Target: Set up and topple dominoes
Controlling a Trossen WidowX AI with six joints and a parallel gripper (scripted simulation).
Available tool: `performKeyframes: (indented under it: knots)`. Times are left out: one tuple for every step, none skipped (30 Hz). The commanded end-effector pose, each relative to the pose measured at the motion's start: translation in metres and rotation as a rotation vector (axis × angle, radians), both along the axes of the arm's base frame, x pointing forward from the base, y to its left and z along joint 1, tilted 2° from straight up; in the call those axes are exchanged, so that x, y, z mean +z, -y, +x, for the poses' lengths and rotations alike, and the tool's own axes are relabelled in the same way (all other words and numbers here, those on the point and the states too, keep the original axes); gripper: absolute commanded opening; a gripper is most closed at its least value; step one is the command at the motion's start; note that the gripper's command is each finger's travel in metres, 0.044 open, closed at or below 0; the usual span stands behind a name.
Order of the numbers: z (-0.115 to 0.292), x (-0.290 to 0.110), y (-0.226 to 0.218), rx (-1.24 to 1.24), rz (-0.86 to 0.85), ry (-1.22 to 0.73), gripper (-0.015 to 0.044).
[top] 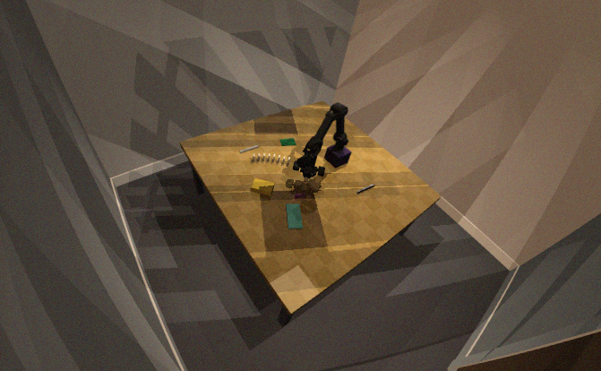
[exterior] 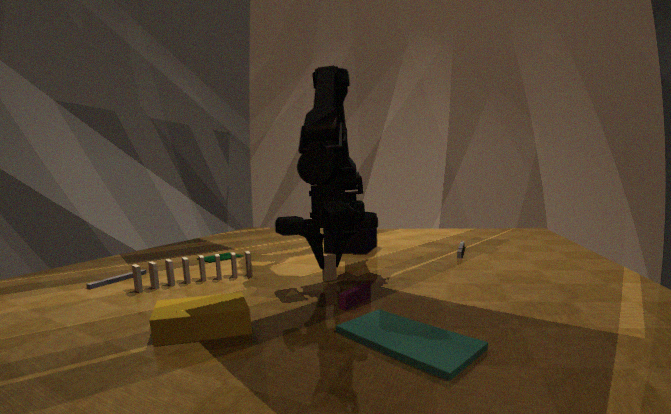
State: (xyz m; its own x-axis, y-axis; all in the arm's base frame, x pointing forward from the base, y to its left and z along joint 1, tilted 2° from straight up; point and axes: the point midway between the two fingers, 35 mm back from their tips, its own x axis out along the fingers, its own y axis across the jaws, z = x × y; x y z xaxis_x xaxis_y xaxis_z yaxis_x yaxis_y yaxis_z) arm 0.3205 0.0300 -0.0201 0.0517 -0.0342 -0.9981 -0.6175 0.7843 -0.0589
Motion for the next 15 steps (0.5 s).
performKeyframes:
  knots:
    - [0.004, 0.022, -0.002, 0.005, 0.004, 0.003, 0.0107]
    - [0.006, 0.039, -0.003, 0.004, 0.004, 0.003, 0.0107]
    - [0.006, 0.057, -0.003, 0.003, 0.003, 0.003, 0.0107]
    - [0.005, 0.075, -0.004, 0.003, 0.003, 0.003, 0.0107]
    - [0.003, 0.093, -0.004, 0.002, 0.002, 0.003, 0.0107]
    - [0.0, 0.111, -0.004, 0.001, 0.002, 0.003, 0.0107]
    - [-0.003, 0.125, -0.004, 0.0, 0.001, 0.002, 0.0107]
    - [-0.006, 0.133, -0.004, 0.0, 0.001, 0.002, 0.0107]
    - [-0.007, 0.136, -0.004, 0.0, 0.001, 0.002, 0.0107]
    - [-0.007, 0.136, -0.004, 0.0, 0.001, 0.002, 0.0107]
    - [-0.007, 0.136, -0.004, 0.0, 0.001, 0.002, 0.0107]
    - [-0.007, 0.136, -0.004, 0.0, 0.001, 0.002, 0.0107]
    - [-0.007, 0.136, -0.004, 0.0, 0.001, 0.002, 0.0107]
    - [-0.007, 0.136, -0.004, 0.0, 0.001, 0.002, 0.0107]
    - [-0.007, 0.136, -0.004, 0.0, 0.001, 0.002, 0.0107]
